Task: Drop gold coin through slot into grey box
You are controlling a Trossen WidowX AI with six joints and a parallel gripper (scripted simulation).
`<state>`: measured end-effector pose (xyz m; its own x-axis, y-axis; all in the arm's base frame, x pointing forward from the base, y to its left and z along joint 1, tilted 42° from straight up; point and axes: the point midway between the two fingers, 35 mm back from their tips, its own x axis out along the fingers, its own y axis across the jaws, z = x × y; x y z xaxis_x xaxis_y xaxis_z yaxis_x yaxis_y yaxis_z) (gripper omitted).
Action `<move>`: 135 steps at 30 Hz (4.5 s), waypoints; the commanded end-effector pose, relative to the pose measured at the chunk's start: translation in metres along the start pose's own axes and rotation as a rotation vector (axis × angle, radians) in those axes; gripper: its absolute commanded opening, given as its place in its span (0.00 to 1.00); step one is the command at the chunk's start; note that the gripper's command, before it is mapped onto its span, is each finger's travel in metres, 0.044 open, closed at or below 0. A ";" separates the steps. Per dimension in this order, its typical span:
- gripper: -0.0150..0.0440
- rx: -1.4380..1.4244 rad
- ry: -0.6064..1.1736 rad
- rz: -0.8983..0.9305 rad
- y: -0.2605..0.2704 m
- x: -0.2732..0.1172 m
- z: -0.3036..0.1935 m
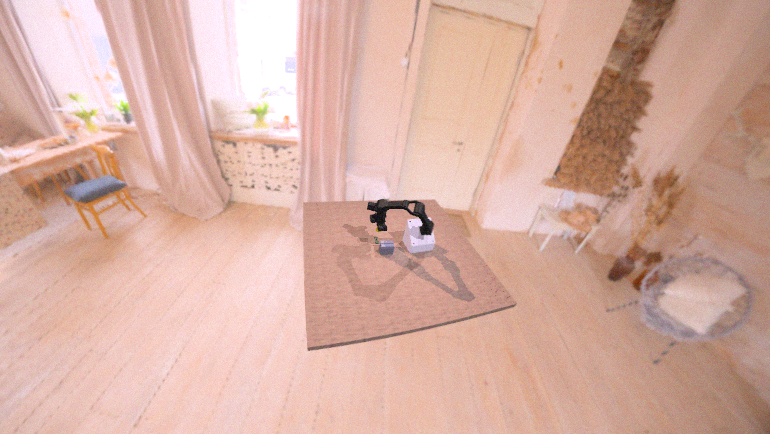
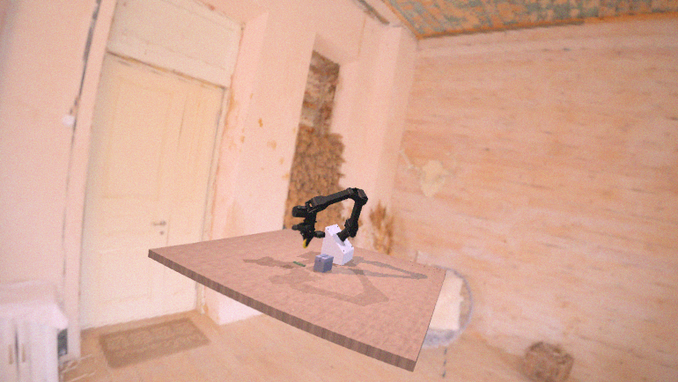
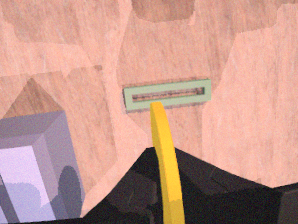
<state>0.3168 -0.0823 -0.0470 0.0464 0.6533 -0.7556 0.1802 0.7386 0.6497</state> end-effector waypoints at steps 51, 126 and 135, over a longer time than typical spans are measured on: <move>0.25 -0.002 0.005 0.008 0.095 0.002 -0.044; 0.25 0.008 0.010 0.009 0.101 0.021 -0.048; 0.53 -0.001 0.006 0.002 0.101 0.019 -0.047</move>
<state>0.2897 0.0124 0.0082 0.0411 0.6561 -0.7536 0.1802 0.7370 0.6515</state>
